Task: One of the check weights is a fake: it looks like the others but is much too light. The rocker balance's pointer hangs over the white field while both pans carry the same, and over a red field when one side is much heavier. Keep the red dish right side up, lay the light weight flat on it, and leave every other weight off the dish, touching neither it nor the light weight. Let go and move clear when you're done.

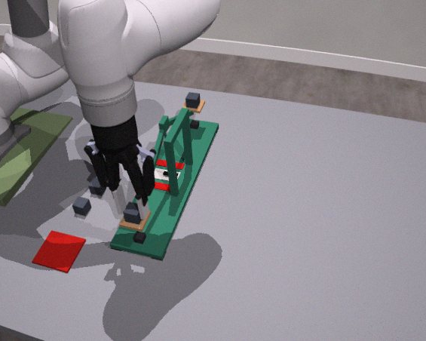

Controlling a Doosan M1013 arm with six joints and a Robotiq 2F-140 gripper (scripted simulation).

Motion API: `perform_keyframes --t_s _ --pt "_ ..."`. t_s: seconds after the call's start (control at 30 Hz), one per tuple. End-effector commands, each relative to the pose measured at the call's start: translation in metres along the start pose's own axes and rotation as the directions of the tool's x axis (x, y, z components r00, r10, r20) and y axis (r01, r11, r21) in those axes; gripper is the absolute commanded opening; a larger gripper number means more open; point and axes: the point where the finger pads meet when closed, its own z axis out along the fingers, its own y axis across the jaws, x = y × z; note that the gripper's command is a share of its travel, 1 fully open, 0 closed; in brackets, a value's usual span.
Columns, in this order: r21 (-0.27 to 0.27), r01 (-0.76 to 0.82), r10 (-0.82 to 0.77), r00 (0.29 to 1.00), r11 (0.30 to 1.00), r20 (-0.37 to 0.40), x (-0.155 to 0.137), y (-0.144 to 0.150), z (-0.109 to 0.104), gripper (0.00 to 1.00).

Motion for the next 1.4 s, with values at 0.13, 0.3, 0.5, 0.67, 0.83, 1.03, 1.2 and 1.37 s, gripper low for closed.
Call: perform_keyframes --t_s 0.13,0.3,0.5,0.67,0.83,1.03,1.2,1.37 --pt "0.000 0.000 0.000 1.000 1.000 0.000 0.0000 -0.0001 0.0137 0.35" --pt "0.000 0.000 0.000 1.000 1.000 0.000 0.0000 -0.0001 0.0155 0.35" --pt "0.000 0.000 0.000 1.000 1.000 0.000 0.0000 -0.0001 0.0158 0.35" --pt "0.000 0.000 0.000 1.000 1.000 0.000 0.0000 -0.0001 0.0158 0.35" --pt "0.000 0.000 0.000 1.000 1.000 0.000 0.0000 -0.0001 0.0158 0.35" --pt "0.000 0.000 0.000 1.000 1.000 0.000 0.0000 -0.0001 0.0158 0.35" --pt "0.000 0.000 0.000 1.000 1.000 0.000 0.0000 -0.0001 0.0158 0.35" --pt "0.000 0.000 0.000 1.000 1.000 0.000 0.0000 -0.0001 0.0158 0.35"
